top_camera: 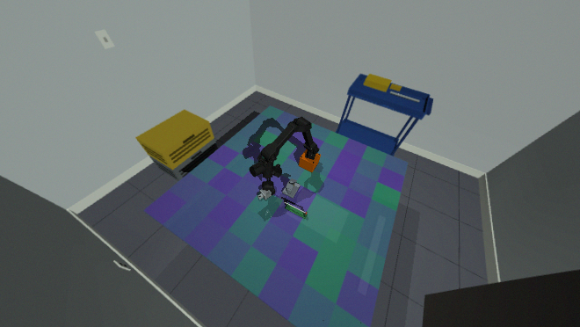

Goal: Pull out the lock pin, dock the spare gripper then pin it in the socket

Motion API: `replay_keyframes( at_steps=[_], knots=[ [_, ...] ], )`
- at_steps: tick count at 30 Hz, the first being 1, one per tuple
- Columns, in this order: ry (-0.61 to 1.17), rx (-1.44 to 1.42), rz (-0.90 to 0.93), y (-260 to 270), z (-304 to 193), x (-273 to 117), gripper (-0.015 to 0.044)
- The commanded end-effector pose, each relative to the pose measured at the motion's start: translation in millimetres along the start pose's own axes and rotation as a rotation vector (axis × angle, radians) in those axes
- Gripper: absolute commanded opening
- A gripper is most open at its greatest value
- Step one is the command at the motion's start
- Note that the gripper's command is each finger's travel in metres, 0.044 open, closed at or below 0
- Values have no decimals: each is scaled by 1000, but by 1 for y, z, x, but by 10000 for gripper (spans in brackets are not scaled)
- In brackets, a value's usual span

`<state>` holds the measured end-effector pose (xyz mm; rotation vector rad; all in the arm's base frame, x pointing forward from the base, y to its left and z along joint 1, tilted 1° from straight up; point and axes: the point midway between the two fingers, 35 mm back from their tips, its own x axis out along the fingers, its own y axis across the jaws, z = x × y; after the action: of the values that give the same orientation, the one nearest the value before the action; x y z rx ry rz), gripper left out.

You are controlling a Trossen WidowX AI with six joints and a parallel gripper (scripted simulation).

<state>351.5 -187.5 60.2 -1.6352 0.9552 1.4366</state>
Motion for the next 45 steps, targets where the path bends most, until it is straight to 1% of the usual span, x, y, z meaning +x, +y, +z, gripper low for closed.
replay_keyframes(
  at_steps=[1, 8, 14, 20, 26, 28, 42, 45],
  knots=[
    [53, 445, -45, 1, 0, 0, 440],
    [85, 1131, -170, 0, 0, -3, 440],
    [51, 1703, -310, -1, 1, -6, 440],
    [-19, 2093, -425, -1, 2, -10, 440],
    [-132, 2475, -522, 0, 4, -13, 440],
    [-147, 2514, -532, 0, 4, -13, 440],
    [-150, 2511, -538, 1, 0, -13, 440],
    [-150, 2511, -538, 1, 0, -5, 440]
  ],
)
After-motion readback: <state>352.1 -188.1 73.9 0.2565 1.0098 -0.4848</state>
